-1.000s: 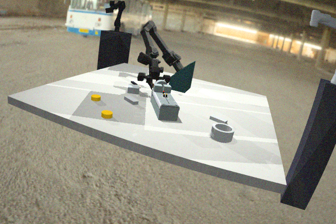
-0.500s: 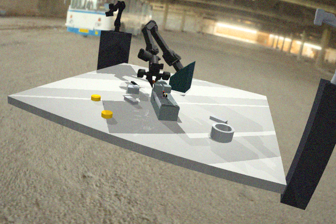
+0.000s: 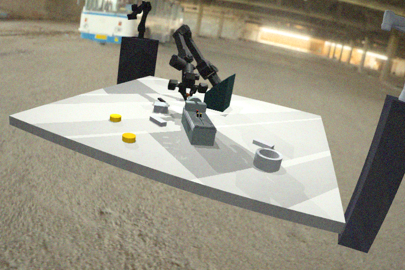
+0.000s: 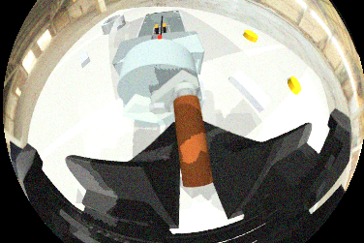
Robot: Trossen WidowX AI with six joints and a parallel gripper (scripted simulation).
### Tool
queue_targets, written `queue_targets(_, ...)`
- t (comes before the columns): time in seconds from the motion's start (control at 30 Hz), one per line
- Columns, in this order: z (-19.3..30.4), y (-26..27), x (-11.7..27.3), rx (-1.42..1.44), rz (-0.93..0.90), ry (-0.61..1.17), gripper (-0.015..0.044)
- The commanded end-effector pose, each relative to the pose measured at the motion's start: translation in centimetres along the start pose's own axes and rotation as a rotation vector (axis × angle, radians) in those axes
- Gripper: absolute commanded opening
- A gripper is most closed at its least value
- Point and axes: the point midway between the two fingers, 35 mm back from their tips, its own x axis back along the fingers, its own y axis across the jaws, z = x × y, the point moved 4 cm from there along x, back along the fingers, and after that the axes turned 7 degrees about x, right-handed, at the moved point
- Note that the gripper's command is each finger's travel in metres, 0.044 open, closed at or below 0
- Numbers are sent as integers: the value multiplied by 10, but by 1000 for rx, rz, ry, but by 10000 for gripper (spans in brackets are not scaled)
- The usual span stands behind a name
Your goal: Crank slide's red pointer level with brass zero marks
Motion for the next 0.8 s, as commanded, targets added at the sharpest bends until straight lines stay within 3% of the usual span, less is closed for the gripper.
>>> queue_targets(0.0, -5, 6, 5, 1, -3, -11, 0)
queue_targets(0.77, -5, 10, 5, 1, -3, -11, 0)
